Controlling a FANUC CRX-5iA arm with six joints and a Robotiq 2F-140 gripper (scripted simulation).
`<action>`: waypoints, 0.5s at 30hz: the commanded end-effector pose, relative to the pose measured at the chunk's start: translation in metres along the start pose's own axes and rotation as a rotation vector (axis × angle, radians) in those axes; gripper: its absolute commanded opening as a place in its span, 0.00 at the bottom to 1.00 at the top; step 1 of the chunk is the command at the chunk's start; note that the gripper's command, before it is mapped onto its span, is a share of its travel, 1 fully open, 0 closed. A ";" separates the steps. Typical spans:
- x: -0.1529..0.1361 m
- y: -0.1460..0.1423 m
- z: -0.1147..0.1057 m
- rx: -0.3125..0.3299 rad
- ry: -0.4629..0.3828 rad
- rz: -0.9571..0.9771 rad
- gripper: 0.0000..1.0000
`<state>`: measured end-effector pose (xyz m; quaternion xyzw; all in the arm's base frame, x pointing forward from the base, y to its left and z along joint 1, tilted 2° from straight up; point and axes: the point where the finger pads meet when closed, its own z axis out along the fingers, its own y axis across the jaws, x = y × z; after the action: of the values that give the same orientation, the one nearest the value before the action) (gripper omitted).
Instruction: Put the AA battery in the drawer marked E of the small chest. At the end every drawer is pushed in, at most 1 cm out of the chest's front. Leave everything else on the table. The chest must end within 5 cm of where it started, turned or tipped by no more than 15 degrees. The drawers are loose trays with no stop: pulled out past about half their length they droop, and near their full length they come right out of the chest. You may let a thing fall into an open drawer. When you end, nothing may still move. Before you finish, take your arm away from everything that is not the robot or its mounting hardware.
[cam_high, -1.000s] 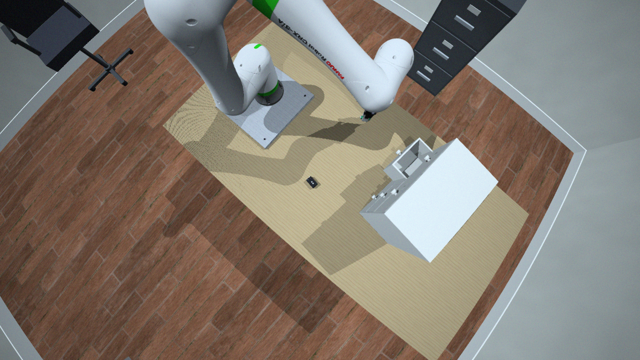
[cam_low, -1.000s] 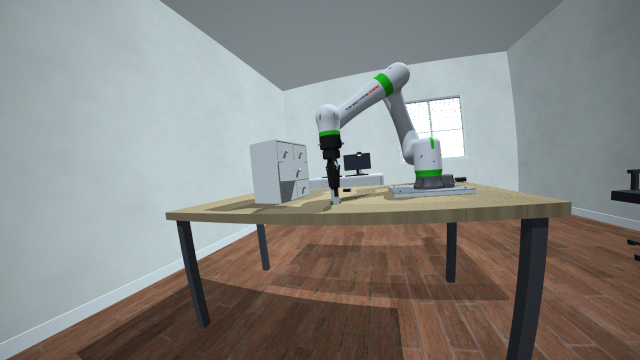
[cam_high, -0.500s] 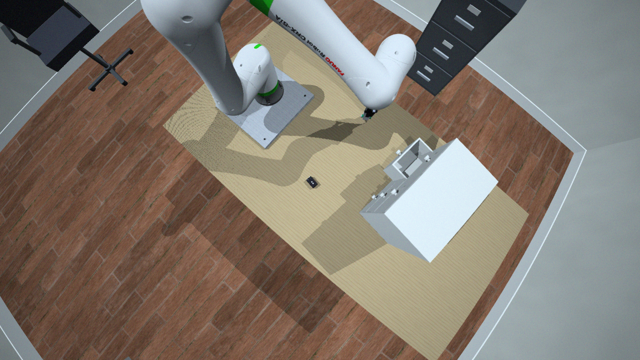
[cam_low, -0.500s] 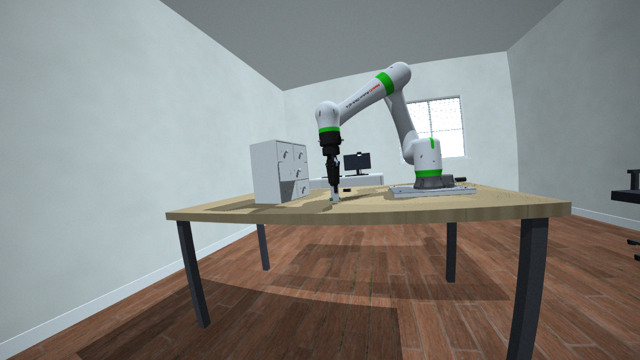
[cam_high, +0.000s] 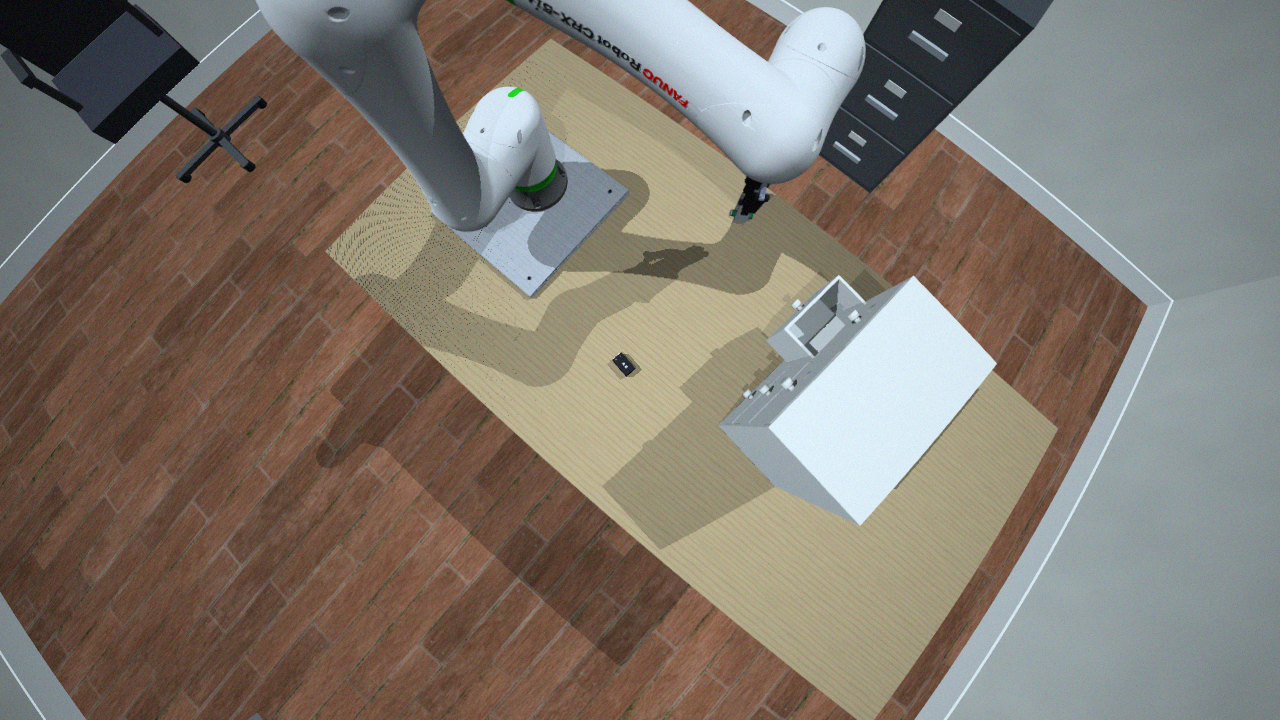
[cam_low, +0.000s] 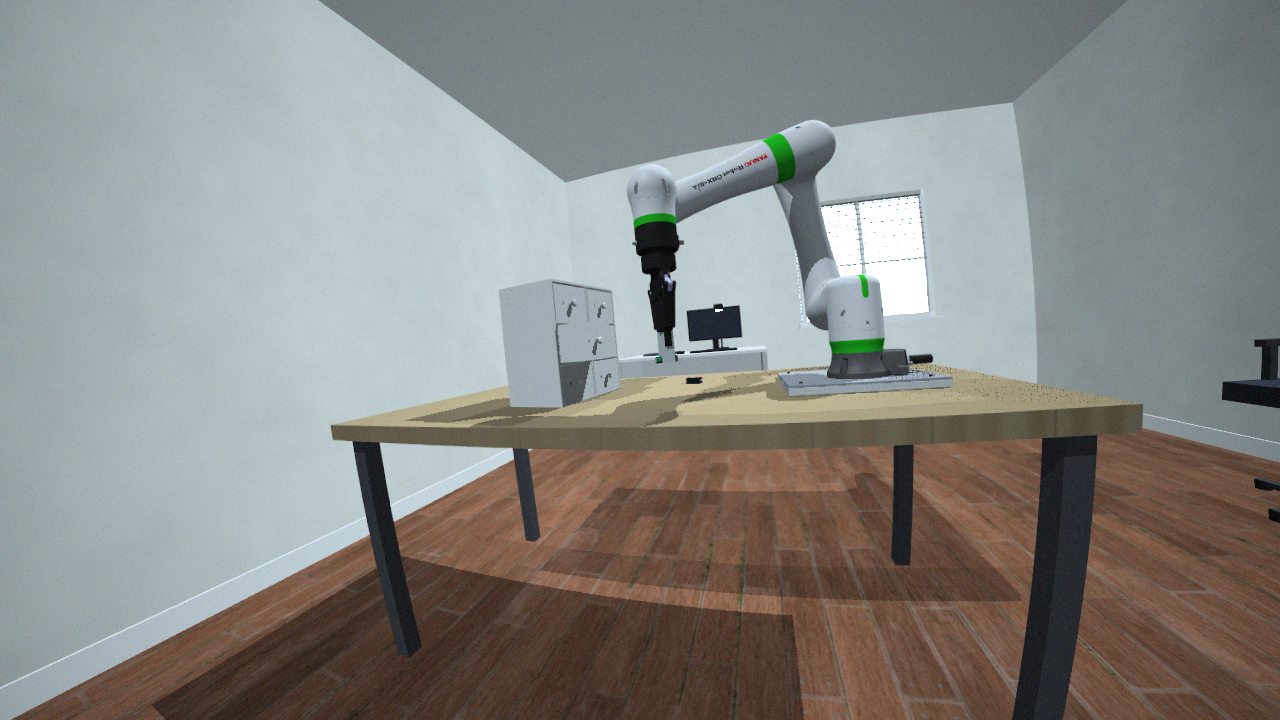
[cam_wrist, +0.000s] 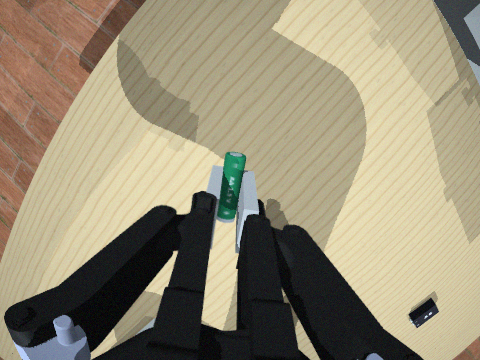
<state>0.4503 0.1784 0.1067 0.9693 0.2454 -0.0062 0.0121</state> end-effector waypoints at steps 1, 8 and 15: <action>0.000 0.000 0.000 0.000 0.000 0.000 0.06; 0.001 0.003 0.000 0.000 0.000 -0.057 0.06; 0.002 0.017 0.000 0.000 0.000 -0.297 0.06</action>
<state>0.4560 0.1708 0.1070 0.9457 0.3248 -0.0073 0.0131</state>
